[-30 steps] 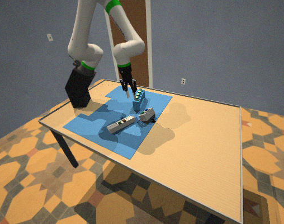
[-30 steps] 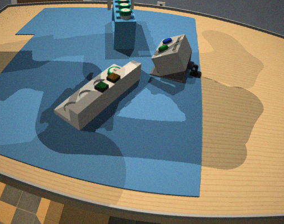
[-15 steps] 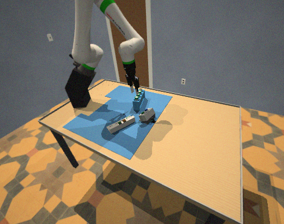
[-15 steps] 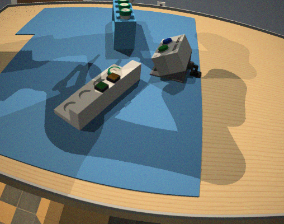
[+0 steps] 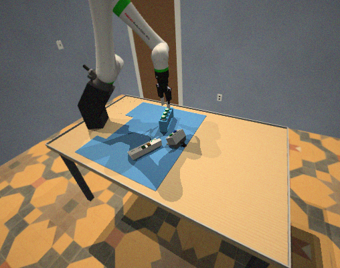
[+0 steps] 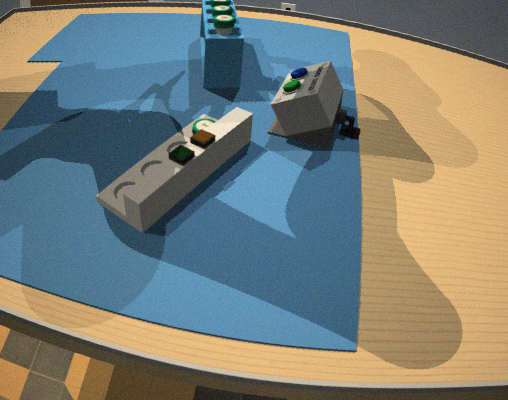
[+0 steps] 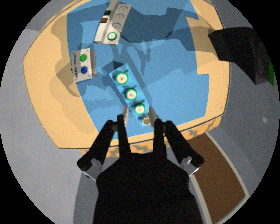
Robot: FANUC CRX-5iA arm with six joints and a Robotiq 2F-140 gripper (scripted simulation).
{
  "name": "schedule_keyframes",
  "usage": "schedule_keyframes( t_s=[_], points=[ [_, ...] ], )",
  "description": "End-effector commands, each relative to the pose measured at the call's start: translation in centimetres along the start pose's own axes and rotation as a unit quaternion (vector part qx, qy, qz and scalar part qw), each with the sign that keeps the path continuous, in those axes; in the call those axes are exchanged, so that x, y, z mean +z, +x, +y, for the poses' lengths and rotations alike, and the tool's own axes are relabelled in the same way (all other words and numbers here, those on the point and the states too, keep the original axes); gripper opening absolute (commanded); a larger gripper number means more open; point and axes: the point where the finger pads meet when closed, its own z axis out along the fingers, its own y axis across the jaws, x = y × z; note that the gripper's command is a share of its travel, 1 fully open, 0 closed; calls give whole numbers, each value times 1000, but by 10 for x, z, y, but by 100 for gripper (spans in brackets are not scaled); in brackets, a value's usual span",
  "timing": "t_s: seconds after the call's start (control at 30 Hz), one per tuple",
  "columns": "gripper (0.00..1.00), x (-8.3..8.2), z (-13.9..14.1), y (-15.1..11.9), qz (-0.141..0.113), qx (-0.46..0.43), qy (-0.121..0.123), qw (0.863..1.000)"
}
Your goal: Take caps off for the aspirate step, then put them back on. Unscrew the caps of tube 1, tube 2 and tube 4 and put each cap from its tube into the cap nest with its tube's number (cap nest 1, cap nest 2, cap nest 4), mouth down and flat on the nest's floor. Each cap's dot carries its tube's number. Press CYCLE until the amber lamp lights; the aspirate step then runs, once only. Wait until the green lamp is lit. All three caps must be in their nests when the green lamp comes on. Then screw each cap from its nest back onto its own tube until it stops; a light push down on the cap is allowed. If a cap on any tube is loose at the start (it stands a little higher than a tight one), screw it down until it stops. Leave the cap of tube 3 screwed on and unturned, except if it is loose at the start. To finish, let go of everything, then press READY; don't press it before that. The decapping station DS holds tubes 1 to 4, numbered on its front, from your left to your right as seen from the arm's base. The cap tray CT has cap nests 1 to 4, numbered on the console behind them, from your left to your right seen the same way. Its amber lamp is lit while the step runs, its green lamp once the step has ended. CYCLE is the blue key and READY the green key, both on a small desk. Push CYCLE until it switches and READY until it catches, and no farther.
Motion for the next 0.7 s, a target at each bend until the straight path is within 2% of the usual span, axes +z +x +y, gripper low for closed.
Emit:
schedule_keyframes(
  t_s=[0.0,0.23,0.33,0.4,0.67],
  points=[
    [35,3,9,-17,44,8,28,999],
    [35,3,9,-17,44,8,28,999],
    [35,12,8,-16,44,8,28,999],
    [35,12,8,-16,44,8,28,999],
    [35,35,7,-14,44,8,28,999]
  ],
)
